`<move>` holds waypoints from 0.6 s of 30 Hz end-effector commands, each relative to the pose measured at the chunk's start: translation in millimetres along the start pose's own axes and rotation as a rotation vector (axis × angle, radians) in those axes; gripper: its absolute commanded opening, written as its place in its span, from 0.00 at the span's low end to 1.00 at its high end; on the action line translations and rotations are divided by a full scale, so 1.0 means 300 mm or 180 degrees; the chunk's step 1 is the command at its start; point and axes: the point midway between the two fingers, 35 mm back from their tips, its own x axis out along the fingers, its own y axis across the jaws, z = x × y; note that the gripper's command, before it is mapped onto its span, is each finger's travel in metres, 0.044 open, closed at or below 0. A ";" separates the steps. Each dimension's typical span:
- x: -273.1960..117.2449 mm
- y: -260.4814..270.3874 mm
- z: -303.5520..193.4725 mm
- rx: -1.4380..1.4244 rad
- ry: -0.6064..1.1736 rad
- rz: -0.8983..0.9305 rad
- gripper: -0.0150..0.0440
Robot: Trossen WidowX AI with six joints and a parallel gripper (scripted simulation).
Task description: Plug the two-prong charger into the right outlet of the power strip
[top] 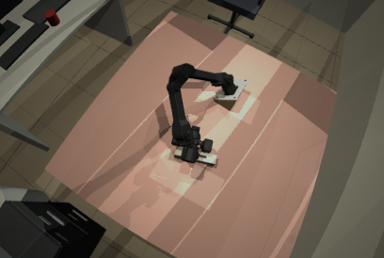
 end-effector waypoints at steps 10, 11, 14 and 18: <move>-0.004 -0.005 -0.013 0.0022 -0.0034 0.0000 1.00; -0.004 -0.005 -0.014 0.0022 -0.0035 0.0000 1.00; -0.004 -0.005 -0.017 0.0025 -0.0039 0.0000 1.00; -0.003 -0.005 -0.021 0.0028 -0.0043 0.0000 1.00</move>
